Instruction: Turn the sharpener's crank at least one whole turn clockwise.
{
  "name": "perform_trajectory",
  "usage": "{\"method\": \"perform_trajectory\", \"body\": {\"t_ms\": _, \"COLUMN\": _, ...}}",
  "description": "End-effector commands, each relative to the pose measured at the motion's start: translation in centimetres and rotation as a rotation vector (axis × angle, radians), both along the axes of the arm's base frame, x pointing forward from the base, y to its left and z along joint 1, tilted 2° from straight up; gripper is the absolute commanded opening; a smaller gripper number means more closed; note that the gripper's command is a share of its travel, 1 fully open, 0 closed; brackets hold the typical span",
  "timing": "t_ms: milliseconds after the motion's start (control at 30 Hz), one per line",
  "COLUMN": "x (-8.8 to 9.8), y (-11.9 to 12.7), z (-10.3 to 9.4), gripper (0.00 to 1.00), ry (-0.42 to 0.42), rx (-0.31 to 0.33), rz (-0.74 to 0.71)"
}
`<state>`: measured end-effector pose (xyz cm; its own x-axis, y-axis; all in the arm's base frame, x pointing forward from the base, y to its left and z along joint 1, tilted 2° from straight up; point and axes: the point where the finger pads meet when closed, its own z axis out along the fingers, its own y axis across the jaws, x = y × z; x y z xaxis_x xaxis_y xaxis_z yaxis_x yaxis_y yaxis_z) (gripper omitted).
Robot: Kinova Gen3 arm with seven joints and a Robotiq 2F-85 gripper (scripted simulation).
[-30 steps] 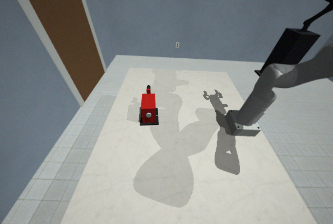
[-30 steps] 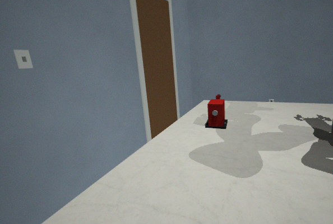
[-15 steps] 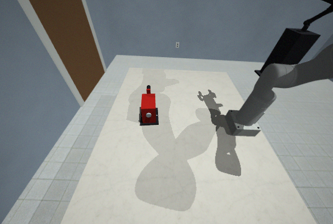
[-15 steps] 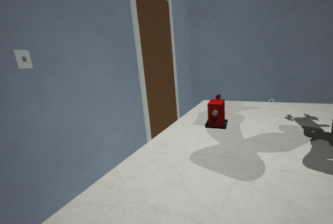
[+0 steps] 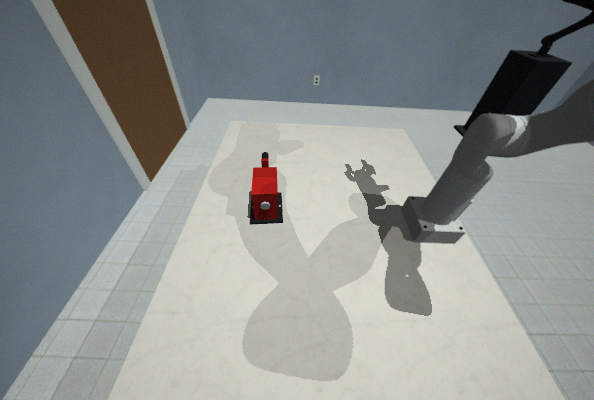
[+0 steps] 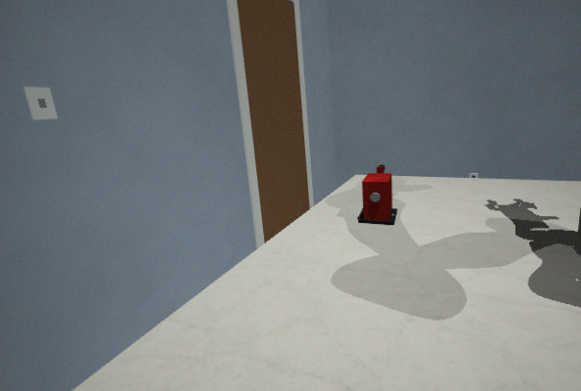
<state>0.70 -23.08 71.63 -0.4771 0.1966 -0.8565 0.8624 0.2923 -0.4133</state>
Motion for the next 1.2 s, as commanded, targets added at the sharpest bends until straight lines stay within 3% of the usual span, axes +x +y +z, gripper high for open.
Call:
{"method": "perform_trajectory", "body": {"t_ms": 0, "x": 1.1, "y": 0.3, "z": 0.3, "gripper": 1.00, "ry": 0.042, "rx": -0.008, "rz": 0.021}}
{"method": "perform_trajectory", "body": {"t_ms": 100, "x": 1.1, "y": 0.3, "z": 0.1, "gripper": 1.00, "ry": 0.039, "rx": -0.006, "rz": 0.022}}
{"method": "perform_trajectory", "body": {"t_ms": 133, "x": 3.1, "y": 0.6, "z": 0.5, "gripper": 1.00, "ry": 0.099, "rx": -0.020, "rz": 0.057}}
{"method": "perform_trajectory", "body": {"t_ms": 300, "x": 3.1, "y": 0.5, "z": 0.3, "gripper": 1.00, "ry": 0.096, "rx": -0.017, "rz": 0.058}}
{"method": "perform_trajectory", "body": {"t_ms": 333, "x": 5.1, "y": 0.8, "z": 0.6, "gripper": 1.00, "ry": 0.156, "rx": -0.031, "rz": 0.093}}
{"method": "perform_trajectory", "body": {"t_ms": 533, "x": 5.1, "y": 0.8, "z": 0.5, "gripper": 1.00, "ry": 0.153, "rx": -0.027, "rz": 0.094}}
{"method": "perform_trajectory", "body": {"t_ms": 567, "x": 7.2, "y": 1.0, "z": 0.7, "gripper": 1.00, "ry": 0.215, "rx": -0.041, "rz": 0.130}}
{"method": "perform_trajectory", "body": {"t_ms": 767, "x": 7.1, "y": 1.0, "z": 0.5, "gripper": 1.00, "ry": 0.211, "rx": -0.037, "rz": 0.130}}
{"method": "perform_trajectory", "body": {"t_ms": 800, "x": 9.3, "y": 1.3, "z": 0.6, "gripper": 1.00, "ry": 0.276, "rx": -0.052, "rz": 0.166}}
{"method": "perform_trajectory", "body": {"t_ms": 1033, "x": 9.2, "y": 1.2, "z": 0.4, "gripper": 1.00, "ry": 0.271, "rx": -0.047, "rz": 0.167}}
{"method": "perform_trajectory", "body": {"t_ms": 1067, "x": 11.5, "y": 1.6, "z": 0.5, "gripper": 1.00, "ry": 0.338, "rx": -0.062, "rz": 0.203}}
{"method": "perform_trajectory", "body": {"t_ms": 1167, "x": 11.4, "y": 1.6, "z": 0.4, "gripper": 1.00, "ry": 0.335, "rx": -0.059, "rz": 0.203}}
